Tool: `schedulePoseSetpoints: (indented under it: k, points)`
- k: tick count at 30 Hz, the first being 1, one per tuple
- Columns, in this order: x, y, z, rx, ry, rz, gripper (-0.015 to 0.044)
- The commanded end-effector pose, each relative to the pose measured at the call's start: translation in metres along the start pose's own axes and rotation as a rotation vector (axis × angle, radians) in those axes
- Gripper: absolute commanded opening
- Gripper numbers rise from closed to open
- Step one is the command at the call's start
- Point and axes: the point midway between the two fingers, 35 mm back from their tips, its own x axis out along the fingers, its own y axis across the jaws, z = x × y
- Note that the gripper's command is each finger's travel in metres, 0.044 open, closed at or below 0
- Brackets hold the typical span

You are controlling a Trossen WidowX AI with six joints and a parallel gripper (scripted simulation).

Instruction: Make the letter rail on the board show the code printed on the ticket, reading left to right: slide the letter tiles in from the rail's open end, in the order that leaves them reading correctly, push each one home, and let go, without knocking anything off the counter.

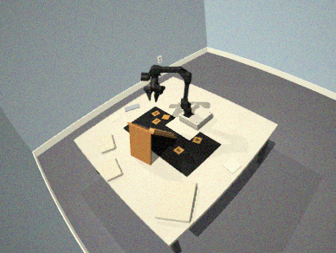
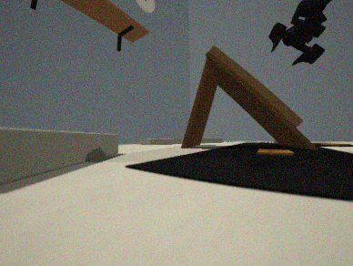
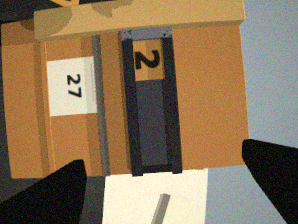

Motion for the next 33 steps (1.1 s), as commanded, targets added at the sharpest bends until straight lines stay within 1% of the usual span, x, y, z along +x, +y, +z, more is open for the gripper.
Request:
schedulePoseSetpoints:
  k: [1,7,14,24,33]
  points:
    - [0.009,0.011,-0.01,0.261,0.015,0.04,0.034]
    - [0.025,0.033,-0.03,0.855,0.087,0.103,0.034]
    - [0.042,0.063,-0.052,1.553,0.231,0.126,0.034]
    - [0.057,0.089,-0.069,2.092,0.393,0.091,0.034]
    - [0.068,0.112,-0.081,2.558,0.553,-0.007,0.034]
